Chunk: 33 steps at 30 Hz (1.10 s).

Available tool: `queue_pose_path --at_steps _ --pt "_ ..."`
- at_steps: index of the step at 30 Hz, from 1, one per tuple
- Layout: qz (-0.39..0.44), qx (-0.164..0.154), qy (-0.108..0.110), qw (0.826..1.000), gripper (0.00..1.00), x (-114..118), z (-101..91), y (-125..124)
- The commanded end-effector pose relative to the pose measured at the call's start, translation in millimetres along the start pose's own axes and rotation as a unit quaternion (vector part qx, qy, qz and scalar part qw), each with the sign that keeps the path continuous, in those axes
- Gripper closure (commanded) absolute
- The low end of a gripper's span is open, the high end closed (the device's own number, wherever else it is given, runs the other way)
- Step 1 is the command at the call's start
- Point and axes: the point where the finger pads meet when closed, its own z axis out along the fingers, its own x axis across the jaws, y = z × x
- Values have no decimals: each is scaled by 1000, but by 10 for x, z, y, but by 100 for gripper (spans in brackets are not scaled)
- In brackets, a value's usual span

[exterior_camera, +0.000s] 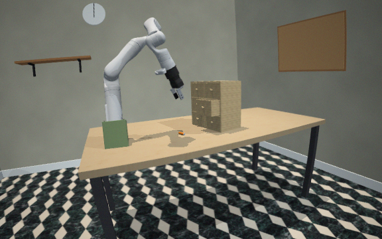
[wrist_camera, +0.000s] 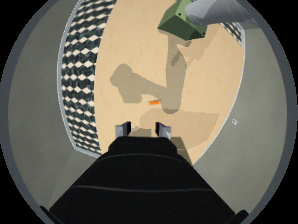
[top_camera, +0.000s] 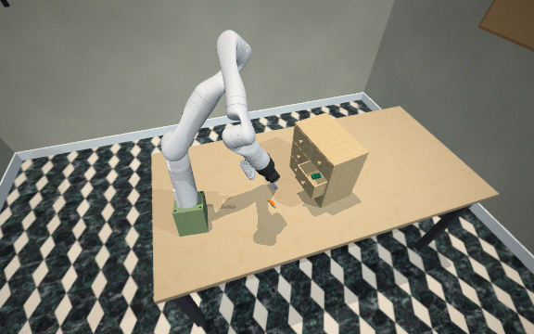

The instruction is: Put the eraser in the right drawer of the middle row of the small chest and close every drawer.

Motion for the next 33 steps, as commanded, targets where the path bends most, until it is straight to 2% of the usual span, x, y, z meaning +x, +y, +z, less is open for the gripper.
queue_pose_path --at_steps 1,4,33 --pt "10 -10 -2 1000 0 -28 10 -51" --pt "10 -15 -2 1000 0 -29 20 -49" --pt "10 -138 -3 990 0 -35 307 -9"
